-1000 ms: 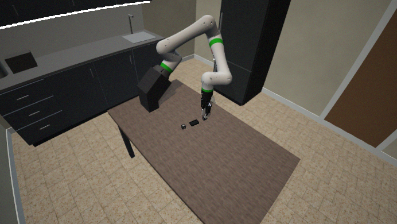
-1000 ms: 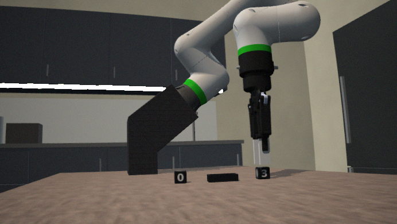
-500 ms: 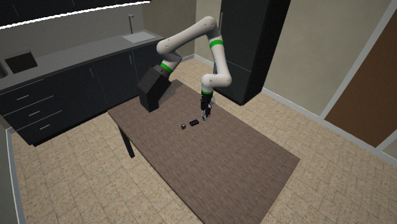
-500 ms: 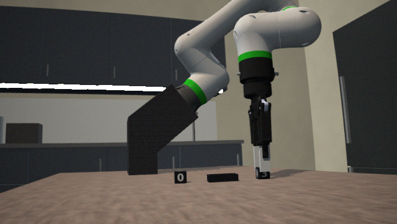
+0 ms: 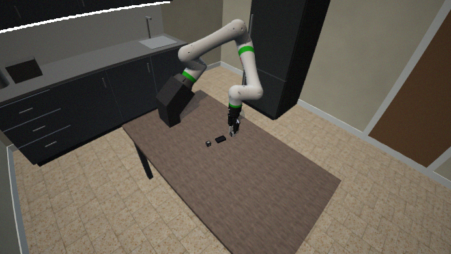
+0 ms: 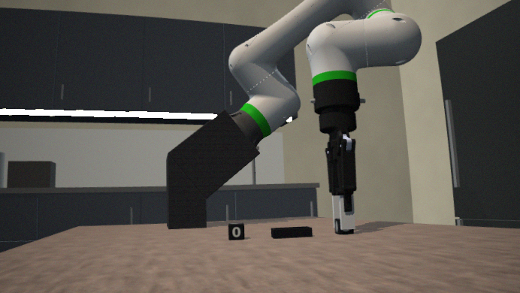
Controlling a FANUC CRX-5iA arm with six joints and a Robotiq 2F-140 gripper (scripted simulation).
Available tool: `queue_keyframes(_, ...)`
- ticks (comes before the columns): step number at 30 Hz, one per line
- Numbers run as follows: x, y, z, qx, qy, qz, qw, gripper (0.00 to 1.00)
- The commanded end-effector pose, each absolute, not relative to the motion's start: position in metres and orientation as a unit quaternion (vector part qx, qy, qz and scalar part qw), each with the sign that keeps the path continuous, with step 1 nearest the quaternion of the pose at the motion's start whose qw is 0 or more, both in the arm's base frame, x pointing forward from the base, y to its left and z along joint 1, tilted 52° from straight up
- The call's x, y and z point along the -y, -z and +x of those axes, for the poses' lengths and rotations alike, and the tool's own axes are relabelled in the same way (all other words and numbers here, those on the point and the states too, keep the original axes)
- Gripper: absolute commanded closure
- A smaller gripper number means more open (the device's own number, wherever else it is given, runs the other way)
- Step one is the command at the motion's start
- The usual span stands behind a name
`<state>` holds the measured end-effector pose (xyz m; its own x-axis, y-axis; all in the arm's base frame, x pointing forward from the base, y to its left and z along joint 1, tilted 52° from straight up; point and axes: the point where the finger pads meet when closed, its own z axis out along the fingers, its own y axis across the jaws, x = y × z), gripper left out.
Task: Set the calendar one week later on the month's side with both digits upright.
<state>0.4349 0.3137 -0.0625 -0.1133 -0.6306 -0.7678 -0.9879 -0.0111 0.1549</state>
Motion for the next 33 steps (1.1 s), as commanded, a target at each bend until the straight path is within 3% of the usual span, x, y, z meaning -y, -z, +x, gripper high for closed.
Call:
queue_keyframes(1, -0.3135, 0.0625, 0.4351, -0.657, -0.354, -0.616, 0.252, 0.72)
queue_keyframes(31, -0.3135, 0.0625, 0.4351, -0.657, -0.354, -0.616, 0.252, 0.72)
queue_keyframes(32, -0.3135, 0.0625, 0.4351, -0.657, -0.354, -0.616, 0.252, 0.84)
queue_keyframes(33, -0.3135, 0.0625, 0.4351, -0.657, -0.354, -0.616, 0.252, 0.84)
